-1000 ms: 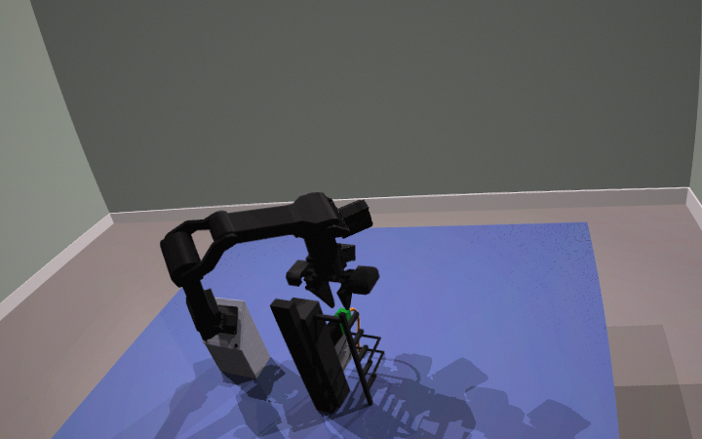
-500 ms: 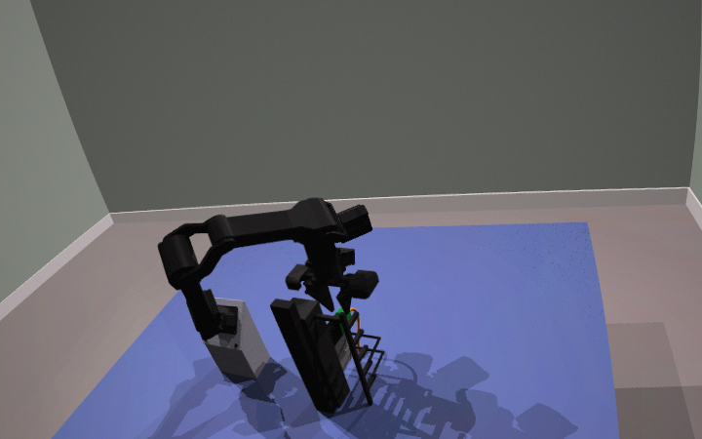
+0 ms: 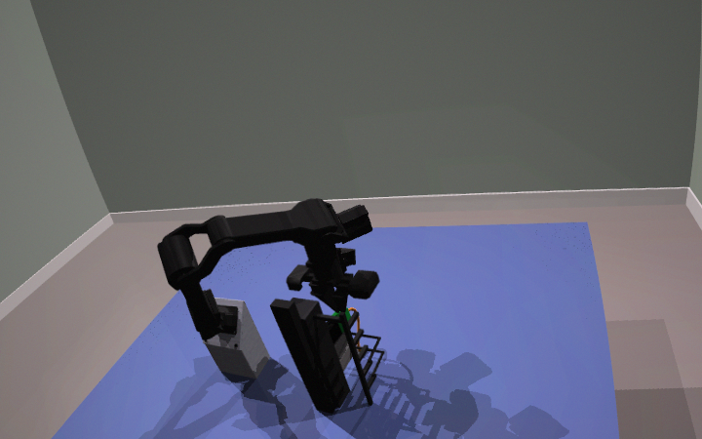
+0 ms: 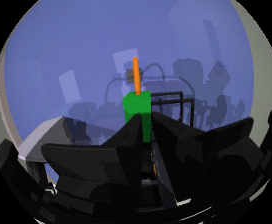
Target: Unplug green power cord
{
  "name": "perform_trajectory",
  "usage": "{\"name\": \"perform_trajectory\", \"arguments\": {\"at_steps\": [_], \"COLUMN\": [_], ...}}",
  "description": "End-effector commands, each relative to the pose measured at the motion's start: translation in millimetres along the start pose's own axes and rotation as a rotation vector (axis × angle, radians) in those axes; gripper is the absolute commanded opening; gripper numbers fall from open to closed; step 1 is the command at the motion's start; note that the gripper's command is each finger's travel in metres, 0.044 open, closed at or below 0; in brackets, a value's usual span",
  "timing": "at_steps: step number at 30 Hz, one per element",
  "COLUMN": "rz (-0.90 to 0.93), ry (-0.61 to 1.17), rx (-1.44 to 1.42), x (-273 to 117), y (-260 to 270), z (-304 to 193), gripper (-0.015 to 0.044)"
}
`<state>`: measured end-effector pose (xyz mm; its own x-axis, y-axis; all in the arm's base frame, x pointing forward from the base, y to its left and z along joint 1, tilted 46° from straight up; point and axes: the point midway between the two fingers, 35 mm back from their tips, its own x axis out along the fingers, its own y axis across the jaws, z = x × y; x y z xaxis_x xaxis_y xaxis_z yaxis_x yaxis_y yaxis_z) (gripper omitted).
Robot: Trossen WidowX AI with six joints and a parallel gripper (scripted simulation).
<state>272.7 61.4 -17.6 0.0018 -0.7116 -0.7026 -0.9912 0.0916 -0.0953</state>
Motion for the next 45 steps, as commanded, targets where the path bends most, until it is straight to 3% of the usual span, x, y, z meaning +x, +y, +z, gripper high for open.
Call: {"name": "perform_trajectory", "arguments": {"at_steps": [1, 45], "rz": [0.010, 0.009], "ry": [0.003, 0.002], "rx": [-0.001, -0.006], "x": [1, -4], "y": [1, -1], "z": [-1, 48], "gripper": [0.0008, 0.0000]}}
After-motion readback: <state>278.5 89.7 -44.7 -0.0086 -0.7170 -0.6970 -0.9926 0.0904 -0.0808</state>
